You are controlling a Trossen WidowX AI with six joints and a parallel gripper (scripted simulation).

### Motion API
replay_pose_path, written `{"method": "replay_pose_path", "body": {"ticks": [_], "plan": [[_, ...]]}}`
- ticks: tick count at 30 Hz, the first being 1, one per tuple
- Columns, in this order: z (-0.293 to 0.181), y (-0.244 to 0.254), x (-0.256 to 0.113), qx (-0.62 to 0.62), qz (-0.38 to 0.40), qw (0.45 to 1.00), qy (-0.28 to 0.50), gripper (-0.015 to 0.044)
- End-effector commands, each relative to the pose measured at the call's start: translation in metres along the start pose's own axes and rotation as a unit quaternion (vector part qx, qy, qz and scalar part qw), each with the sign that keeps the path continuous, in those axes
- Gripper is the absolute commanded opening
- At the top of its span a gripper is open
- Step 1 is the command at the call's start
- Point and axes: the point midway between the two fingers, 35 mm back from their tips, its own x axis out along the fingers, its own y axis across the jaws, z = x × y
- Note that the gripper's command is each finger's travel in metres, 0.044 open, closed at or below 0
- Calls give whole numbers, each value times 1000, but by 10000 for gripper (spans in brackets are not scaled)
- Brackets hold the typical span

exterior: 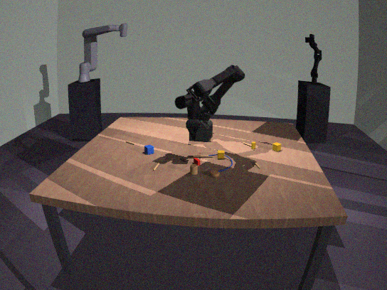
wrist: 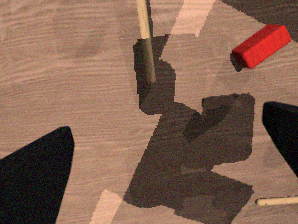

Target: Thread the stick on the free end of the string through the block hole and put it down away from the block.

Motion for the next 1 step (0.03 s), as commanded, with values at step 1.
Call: {"method": "replay_pose_path", "body": {"ticks": [1], "plan": [[0, 0, 0, 0, 0, 1000, 0, 440]]}}
